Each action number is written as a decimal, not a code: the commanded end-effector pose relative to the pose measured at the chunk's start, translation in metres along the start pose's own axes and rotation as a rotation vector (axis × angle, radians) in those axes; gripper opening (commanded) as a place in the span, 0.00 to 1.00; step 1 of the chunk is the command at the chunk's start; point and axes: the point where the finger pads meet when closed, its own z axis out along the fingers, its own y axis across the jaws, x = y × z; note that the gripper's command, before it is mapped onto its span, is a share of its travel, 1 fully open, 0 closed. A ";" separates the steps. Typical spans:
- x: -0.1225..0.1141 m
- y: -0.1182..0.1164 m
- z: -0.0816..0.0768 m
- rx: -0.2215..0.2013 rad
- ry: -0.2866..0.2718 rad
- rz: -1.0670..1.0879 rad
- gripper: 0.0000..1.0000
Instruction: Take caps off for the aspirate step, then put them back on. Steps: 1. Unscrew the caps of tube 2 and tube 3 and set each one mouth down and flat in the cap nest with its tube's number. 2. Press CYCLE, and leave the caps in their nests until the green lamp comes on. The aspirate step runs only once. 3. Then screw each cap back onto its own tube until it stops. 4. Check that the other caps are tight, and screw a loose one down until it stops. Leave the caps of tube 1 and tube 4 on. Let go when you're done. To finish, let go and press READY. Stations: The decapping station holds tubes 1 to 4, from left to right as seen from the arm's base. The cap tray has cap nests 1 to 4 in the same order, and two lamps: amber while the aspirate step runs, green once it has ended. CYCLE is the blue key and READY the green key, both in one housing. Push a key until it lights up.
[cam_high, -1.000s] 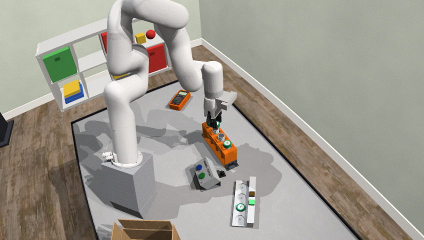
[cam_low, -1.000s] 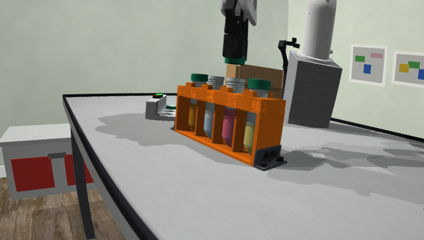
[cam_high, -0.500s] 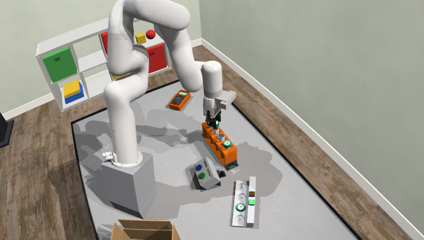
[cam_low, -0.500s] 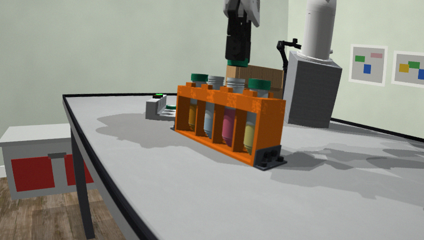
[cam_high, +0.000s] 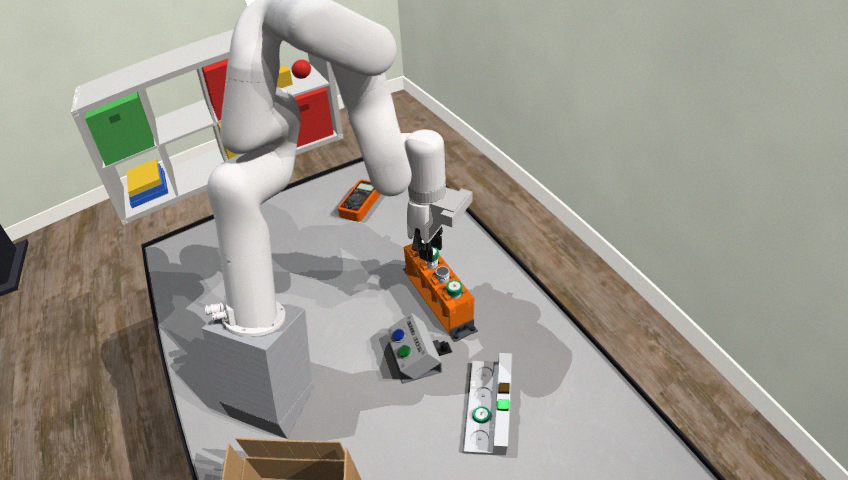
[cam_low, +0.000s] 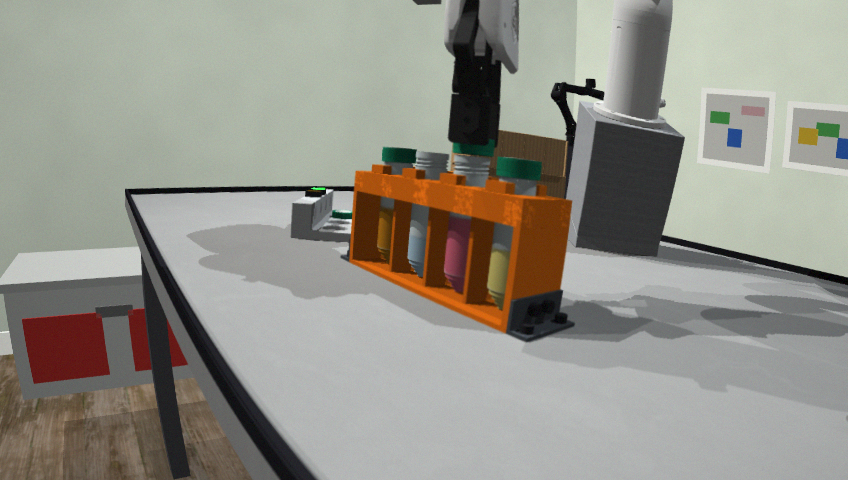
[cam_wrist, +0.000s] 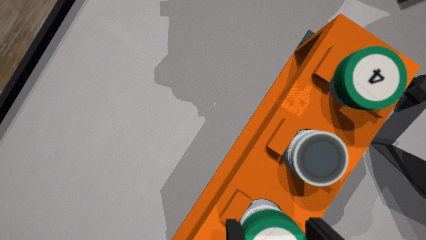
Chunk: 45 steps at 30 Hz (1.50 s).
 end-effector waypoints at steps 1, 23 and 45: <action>0.001 -0.001 0.000 -0.005 0.006 0.001 0.00; 0.001 -0.001 0.007 -0.005 0.006 0.001 0.00; 0.001 -0.001 0.010 -0.005 0.006 0.001 0.46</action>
